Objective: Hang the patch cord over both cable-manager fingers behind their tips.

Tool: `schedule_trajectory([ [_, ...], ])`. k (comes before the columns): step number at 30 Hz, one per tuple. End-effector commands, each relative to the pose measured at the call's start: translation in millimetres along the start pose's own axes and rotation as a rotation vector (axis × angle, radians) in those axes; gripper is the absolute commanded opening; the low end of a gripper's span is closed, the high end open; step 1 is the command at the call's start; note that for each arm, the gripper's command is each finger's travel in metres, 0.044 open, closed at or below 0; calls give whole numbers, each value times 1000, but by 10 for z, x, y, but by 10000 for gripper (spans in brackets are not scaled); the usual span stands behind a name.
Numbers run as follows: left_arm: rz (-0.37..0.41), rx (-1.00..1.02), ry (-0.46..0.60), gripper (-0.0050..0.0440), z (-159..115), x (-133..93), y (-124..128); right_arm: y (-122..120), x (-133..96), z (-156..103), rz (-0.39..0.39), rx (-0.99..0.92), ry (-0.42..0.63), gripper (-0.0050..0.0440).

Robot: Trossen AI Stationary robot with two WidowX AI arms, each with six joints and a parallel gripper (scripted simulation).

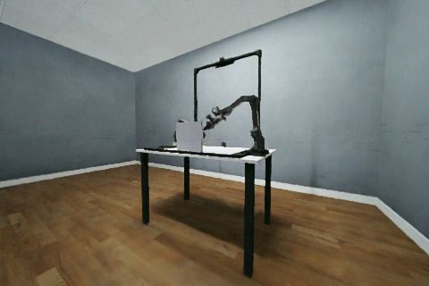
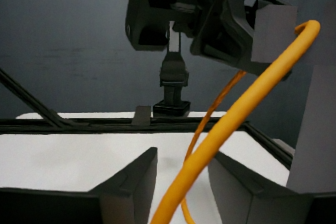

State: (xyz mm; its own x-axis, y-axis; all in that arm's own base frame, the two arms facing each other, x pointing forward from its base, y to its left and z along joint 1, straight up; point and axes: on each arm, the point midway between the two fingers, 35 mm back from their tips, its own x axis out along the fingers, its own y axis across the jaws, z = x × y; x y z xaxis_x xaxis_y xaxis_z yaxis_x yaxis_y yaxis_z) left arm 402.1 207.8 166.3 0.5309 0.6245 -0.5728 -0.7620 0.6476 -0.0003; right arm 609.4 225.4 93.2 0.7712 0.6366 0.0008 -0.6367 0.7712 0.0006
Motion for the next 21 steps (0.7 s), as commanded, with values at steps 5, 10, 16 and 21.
schedule_trajectory([
  [5,-10,-13,-28,25,114,-63,-4,-2,21,241,0,-19,-38,92],
  [10,-10,-13,-28,25,114,-63,-4,-2,21,241,0,-19,-38,59],
  [16,-10,-13,-28,25,114,-63,-4,-2,21,241,0,-19,-38,32],
  [21,-10,-13,-28,25,114,-63,-4,-2,21,241,0,-19,-38,25],
])
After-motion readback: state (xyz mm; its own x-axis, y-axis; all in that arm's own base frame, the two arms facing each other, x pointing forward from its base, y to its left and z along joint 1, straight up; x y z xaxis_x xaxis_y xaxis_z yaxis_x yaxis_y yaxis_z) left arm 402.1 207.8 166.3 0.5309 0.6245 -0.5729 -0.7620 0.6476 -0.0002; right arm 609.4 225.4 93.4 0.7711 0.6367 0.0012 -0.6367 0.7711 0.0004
